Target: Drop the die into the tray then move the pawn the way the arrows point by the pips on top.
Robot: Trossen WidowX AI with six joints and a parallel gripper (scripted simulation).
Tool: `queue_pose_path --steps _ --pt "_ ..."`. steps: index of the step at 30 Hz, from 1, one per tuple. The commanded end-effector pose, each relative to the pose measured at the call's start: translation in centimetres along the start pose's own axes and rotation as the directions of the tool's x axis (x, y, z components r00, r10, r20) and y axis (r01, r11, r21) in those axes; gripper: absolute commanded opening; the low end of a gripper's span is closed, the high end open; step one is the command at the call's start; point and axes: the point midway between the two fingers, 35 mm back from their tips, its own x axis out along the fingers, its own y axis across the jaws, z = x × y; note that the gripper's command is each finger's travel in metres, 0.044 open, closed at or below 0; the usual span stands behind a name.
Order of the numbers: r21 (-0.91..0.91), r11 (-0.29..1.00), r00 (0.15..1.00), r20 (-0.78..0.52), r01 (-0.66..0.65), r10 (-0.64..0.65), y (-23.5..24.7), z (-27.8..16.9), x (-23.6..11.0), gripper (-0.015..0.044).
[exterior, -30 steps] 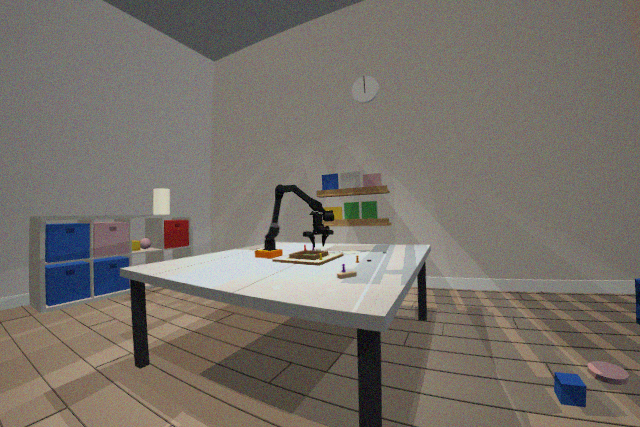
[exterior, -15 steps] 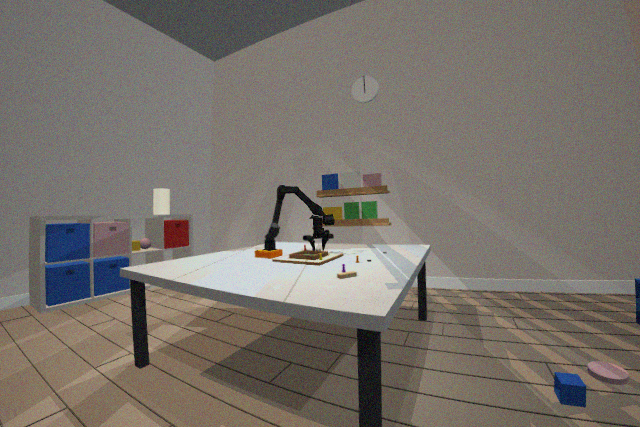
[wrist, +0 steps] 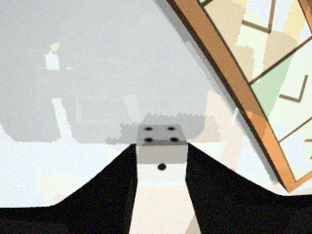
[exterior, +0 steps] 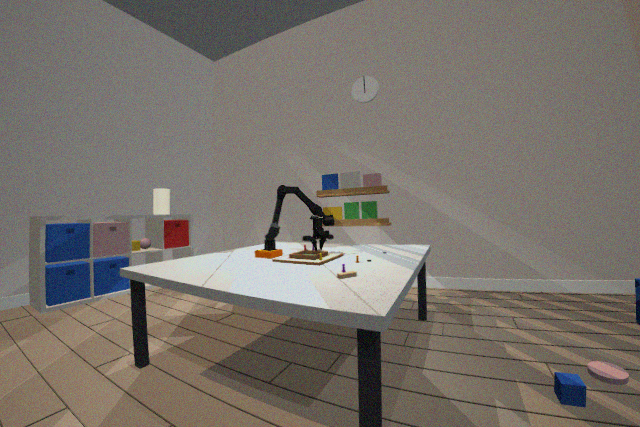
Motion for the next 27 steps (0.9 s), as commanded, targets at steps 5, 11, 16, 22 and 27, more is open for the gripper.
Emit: queue_pose_path --steps 5,11,16,22,27 --pt "0.005 1.0 1.0 -0.003 0.003 -0.003 0.4 0.0 -1.7 0.0" --pt "0.005 1.0 1.0 -0.003 0.002 -0.002 1.0 0.2 -5.0 0.0" --pt "0.005 1.0 1.0 -0.003 0.002 -0.002 1.1 0.2 -7.8 0.0" --pt "0.005 1.0 1.0 -0.003 0.002 -0.002 0.9 0.2 -11.3 0.0" --pt "0.004 1.0 1.0 -0.003 0.002 -0.002 0.7 0.2 -12.1 0.0"
